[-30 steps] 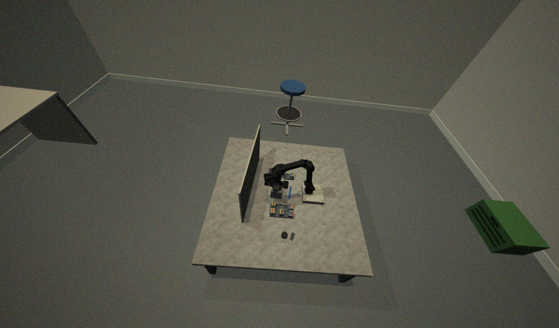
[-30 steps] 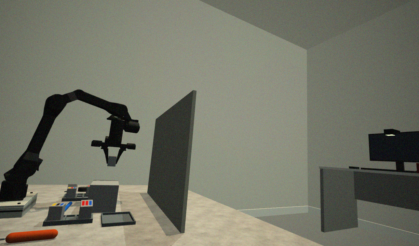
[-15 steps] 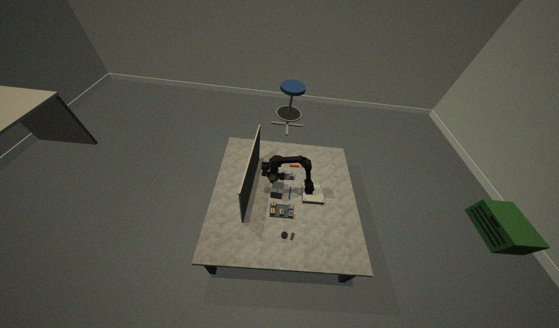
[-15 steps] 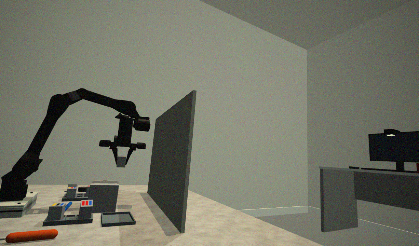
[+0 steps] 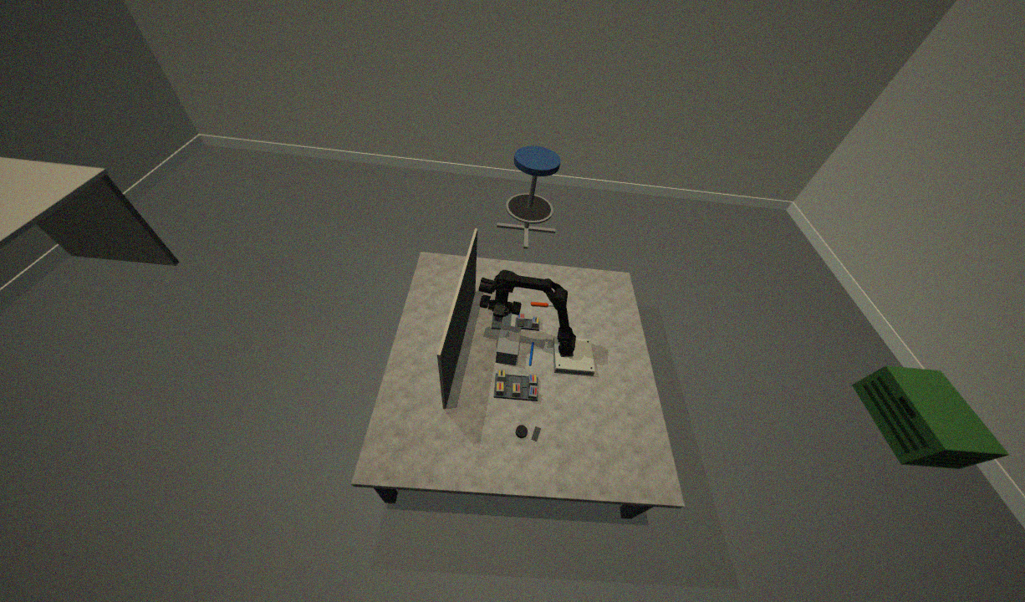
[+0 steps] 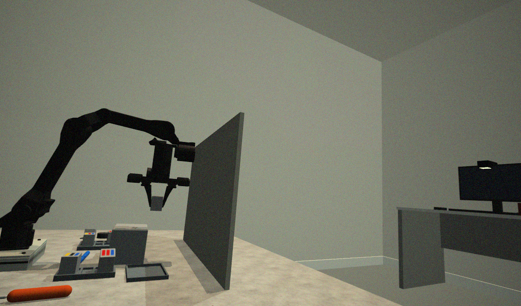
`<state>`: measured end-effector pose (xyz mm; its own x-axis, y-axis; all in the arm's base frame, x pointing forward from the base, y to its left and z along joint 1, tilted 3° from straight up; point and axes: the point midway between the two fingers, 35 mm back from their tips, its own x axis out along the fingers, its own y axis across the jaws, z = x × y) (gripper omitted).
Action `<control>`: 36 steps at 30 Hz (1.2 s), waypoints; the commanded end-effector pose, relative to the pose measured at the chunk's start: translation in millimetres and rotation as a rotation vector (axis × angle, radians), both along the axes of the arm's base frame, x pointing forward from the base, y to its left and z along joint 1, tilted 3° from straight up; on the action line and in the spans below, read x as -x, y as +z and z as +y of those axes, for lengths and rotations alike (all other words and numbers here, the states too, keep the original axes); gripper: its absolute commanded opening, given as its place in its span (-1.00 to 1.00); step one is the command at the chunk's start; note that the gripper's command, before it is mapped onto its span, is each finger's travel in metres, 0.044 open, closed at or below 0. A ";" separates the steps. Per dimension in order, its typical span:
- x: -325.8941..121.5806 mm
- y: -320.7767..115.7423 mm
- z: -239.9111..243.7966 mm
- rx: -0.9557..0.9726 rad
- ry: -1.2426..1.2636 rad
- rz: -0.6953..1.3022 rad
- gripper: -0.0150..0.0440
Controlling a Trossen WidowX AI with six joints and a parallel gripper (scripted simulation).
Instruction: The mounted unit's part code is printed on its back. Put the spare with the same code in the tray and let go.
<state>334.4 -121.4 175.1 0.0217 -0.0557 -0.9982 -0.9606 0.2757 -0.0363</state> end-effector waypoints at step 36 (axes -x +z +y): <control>30.6 -8.7 -105.6 0.007 0.063 0.015 -0.49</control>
<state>303.2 -226.3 169.1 0.0094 -0.0614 -0.9981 -0.9756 0.2184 -0.0227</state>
